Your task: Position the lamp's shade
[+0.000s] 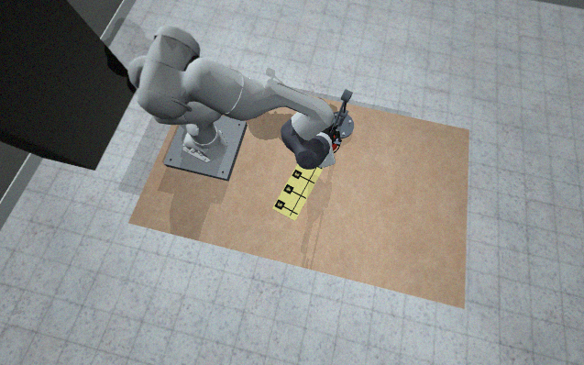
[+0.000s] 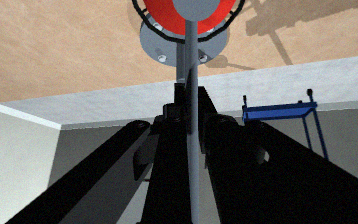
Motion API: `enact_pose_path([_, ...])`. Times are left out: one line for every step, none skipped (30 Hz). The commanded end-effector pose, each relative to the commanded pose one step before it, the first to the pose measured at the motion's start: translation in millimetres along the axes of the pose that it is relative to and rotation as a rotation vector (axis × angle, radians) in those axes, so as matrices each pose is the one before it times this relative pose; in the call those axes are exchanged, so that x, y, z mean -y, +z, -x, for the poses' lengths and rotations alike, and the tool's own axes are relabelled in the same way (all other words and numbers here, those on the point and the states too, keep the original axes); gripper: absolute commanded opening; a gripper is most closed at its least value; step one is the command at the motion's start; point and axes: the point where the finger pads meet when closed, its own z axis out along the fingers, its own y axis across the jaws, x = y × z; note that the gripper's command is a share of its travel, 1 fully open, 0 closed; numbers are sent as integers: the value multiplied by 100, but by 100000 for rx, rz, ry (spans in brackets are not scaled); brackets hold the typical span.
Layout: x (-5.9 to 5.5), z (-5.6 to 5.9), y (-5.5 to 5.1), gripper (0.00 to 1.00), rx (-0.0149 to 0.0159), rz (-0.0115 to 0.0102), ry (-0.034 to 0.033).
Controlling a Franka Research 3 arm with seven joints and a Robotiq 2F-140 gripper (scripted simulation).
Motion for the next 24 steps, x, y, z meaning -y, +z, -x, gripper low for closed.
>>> enact_pose_path([6, 13, -7, 10, 12, -15, -19])
enact_pose_path([0, 0, 0, 10, 0, 0, 0])
enact_pose_path([0, 0, 0, 10, 0, 0, 0])
enact_pose_path([10, -177, -170, 10, -10, -10, 24])
enact_pose_path([10, -177, -170, 10, -10, -10, 24])
enact_pose_path([10, -177, -170, 10, -10, -10, 24])
enact_pose_path([10, -177, -170, 10, -10, -10, 24])
enact_pose_path([10, -177, -170, 10, -10, -10, 24])
enact_pose_path([10, -177, -170, 10, -10, -10, 24])
enact_pose_path([10, -177, -170, 10, -10, -10, 24])
enact_pose_path([10, -178, -170, 10, -10, -10, 24])
enact_pose_path([10, -178, -170, 10, -10, -10, 24])
enact_pose_path([10, -178, -170, 10, -10, -10, 24])
enact_pose_path([10, -178, -170, 10, -10, -10, 24])
enact_pose_path([10, -178, -170, 10, -10, -10, 24])
enact_pose_path([10, -178, -169, 10, -10, -10, 24])
enact_pose_path([10, -178, -169, 10, -10, -10, 24])
enact_pose_path([10, -178, -169, 10, -10, -10, 24])
enact_pose_path([0, 0, 0, 10, 0, 0, 0])
enact_pose_path([0, 0, 0, 10, 0, 0, 0])
enact_pose_path([16, -173, -165, 10, 0, 54, -46])
enact_pose_path([16, -173, -165, 10, 0, 54, -46])
enact_pose_path([16, -173, -165, 10, 0, 54, -46])
enact_pose_path([16, -173, -165, 10, 0, 54, -46])
